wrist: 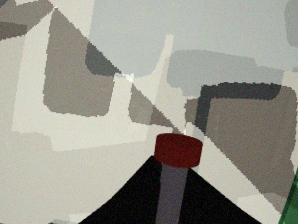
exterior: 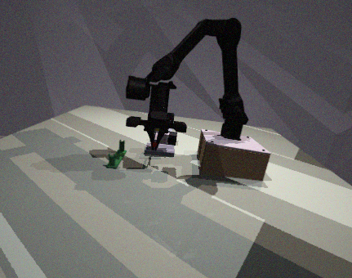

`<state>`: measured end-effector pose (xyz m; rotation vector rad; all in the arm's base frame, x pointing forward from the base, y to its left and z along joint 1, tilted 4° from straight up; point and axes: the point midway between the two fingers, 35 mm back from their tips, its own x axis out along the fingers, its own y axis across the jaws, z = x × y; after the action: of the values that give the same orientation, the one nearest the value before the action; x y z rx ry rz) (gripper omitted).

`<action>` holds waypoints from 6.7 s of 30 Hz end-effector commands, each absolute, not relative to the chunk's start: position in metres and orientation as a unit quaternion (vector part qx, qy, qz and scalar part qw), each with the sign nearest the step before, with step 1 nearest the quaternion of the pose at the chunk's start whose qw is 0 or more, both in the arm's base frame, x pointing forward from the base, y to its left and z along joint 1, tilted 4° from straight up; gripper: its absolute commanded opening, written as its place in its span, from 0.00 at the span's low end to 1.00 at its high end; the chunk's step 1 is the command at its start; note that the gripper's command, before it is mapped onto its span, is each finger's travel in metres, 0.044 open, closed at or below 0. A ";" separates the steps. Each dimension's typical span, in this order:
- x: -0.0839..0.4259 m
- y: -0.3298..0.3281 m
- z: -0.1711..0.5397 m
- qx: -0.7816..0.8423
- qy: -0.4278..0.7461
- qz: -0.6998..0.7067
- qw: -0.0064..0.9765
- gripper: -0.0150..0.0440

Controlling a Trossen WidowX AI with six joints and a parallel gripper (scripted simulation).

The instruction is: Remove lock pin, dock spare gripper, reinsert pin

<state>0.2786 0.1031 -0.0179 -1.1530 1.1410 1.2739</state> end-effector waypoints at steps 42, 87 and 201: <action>0.279 0.140 -0.016 -0.479 0.477 0.528 0.514 0.25; 0.275 0.156 0.009 -0.476 0.483 0.535 0.504 0.25; 0.405 0.190 -0.052 -0.467 0.487 0.519 0.526 0.43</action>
<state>0.4048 0.1904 -0.0523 -1.1162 1.1637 1.2404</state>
